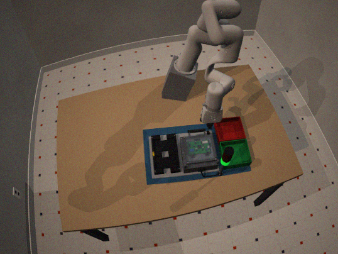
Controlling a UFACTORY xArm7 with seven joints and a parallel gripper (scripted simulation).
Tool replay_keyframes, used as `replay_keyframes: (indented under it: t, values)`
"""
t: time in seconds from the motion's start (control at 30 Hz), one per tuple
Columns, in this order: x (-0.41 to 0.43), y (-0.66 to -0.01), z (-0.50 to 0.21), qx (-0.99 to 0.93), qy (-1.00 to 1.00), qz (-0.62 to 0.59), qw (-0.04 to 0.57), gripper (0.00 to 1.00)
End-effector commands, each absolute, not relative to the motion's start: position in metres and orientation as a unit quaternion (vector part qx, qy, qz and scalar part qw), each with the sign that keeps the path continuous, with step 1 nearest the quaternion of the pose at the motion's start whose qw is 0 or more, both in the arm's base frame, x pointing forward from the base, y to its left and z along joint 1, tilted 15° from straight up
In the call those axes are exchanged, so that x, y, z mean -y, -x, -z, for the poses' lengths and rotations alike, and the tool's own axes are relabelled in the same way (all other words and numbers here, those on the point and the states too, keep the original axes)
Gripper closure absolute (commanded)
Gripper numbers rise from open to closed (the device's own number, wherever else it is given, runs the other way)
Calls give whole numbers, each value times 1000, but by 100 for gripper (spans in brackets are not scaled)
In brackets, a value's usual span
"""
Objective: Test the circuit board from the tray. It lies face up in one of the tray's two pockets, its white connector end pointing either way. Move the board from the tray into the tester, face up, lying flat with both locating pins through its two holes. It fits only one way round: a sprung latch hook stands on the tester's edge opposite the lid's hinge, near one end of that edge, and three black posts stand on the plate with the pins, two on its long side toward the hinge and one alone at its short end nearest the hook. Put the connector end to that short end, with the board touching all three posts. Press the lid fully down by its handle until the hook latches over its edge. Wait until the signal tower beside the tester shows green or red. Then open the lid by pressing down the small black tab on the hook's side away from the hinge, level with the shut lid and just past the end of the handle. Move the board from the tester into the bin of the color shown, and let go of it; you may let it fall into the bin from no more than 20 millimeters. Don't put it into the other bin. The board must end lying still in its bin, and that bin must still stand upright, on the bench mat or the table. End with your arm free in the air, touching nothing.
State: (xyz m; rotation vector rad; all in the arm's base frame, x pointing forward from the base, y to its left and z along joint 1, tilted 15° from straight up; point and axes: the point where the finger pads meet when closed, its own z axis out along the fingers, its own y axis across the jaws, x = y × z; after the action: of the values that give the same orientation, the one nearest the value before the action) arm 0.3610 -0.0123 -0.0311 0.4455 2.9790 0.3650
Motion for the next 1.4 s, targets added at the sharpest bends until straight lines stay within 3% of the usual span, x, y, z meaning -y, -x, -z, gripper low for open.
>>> replay_keyframes:
  t: [0.0,1.37]
  values:
    - [13,-362,31,-980,-147,-120,55,100]
    - [7,-367,56,-980,-147,-120,55,100]
